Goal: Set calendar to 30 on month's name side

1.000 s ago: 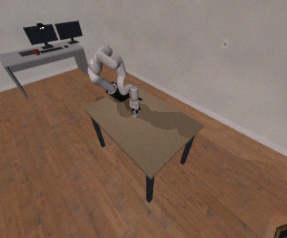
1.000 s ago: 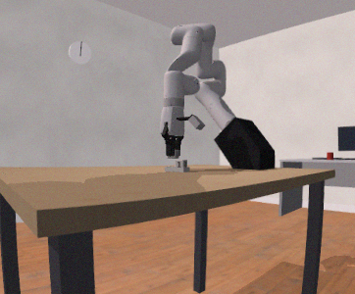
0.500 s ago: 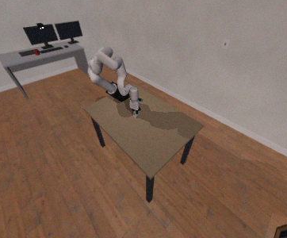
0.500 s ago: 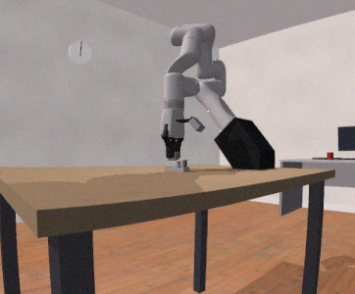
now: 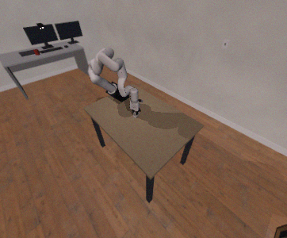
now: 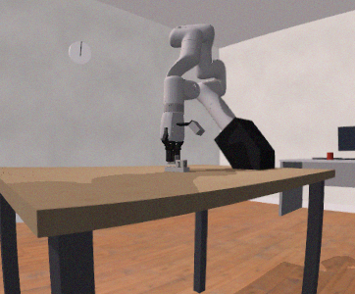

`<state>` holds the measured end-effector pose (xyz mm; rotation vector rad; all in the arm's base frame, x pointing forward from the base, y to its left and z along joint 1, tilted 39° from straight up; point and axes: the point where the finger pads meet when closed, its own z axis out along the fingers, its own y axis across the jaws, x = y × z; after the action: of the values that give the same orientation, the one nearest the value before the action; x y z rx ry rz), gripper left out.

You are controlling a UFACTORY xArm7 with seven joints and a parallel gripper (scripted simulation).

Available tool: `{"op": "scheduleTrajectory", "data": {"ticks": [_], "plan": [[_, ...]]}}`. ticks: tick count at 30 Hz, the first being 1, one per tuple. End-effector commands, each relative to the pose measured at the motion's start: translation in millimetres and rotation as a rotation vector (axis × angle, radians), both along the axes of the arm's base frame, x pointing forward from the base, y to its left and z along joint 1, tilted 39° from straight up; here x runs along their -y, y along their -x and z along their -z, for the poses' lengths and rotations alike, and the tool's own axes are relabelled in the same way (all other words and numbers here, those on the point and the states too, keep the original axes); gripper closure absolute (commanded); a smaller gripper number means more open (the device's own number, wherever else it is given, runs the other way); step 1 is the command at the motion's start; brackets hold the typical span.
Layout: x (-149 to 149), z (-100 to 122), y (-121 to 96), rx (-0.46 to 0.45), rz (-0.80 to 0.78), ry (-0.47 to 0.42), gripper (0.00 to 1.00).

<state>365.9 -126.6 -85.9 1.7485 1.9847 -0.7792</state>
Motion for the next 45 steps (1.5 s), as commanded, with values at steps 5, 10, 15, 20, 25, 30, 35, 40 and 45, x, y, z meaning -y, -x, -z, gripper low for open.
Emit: {"op": "scheduleTrajectory", "data": {"ticks": [5, 10, 15, 20, 25, 30, 35, 40, 45], "plan": [[1.3, 2.9, -1.4, 0.003, -0.003, -0.002, 0.71], [2.4, 4.2, -1.2, 0.003, -0.003, -0.002, 0.71], [2.7, 4.6, -1.2, 0.003, -0.003, -0.002, 0.71], [2.7, 4.6, -1.2, 0.003, -0.003, -0.002, 0.71], [2.7, 4.6, -1.2, 0.003, -0.003, -0.002, 0.71], [2.7, 4.6, -1.2, 0.003, -0.003, -0.002, 0.71], [2.7, 4.6, -1.2, 0.003, -0.003, -0.002, 0.71], [2.8, 4.7, -1.2, 0.003, -0.003, -0.002, 0.71], [3.3, 5.3, -1.1, 0.003, -0.003, -0.002, 0.71]]}}
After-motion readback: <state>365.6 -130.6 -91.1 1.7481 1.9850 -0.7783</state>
